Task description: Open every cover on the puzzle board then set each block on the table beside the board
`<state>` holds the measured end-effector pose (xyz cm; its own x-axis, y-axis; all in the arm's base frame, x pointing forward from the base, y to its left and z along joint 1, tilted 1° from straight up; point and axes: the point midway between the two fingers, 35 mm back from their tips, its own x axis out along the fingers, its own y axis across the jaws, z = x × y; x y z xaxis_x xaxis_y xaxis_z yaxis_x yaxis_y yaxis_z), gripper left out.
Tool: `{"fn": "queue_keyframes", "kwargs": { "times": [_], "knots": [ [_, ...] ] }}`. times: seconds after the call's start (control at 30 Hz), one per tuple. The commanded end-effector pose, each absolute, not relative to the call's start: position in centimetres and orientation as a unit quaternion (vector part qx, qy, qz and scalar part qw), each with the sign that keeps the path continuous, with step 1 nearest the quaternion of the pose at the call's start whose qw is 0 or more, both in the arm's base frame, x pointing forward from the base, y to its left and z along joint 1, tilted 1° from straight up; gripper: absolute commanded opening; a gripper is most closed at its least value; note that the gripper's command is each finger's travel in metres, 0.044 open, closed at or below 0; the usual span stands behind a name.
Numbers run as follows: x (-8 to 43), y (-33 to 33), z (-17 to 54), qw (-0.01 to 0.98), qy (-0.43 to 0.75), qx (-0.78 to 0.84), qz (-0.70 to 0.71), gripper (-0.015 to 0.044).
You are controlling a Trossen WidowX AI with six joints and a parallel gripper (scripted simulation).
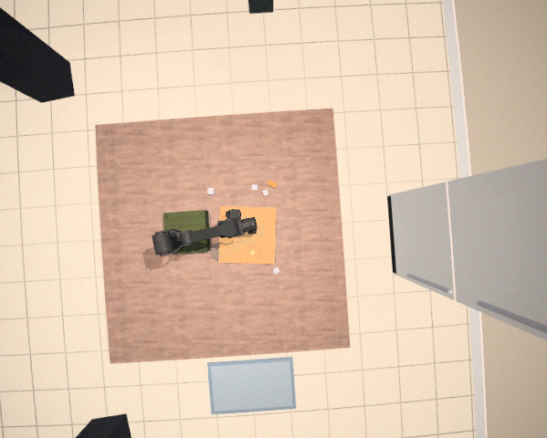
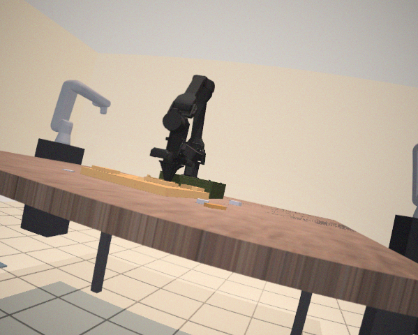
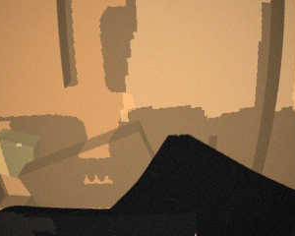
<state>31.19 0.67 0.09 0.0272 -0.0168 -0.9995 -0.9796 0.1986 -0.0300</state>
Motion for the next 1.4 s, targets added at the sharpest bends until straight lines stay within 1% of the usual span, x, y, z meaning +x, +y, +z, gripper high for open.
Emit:
{"fn": "queue_keyframes", "kwargs": {
  "times": [0.0, 1.37],
  "knots": [
    [30.4, 0.9, 0.1, 0.553, 0.545, -0.454, 0.438, 0.0],
    [25.8, 0.6, -0.1, 0.552, 0.546, -0.453, 0.438, 0.0]
  ]
}}
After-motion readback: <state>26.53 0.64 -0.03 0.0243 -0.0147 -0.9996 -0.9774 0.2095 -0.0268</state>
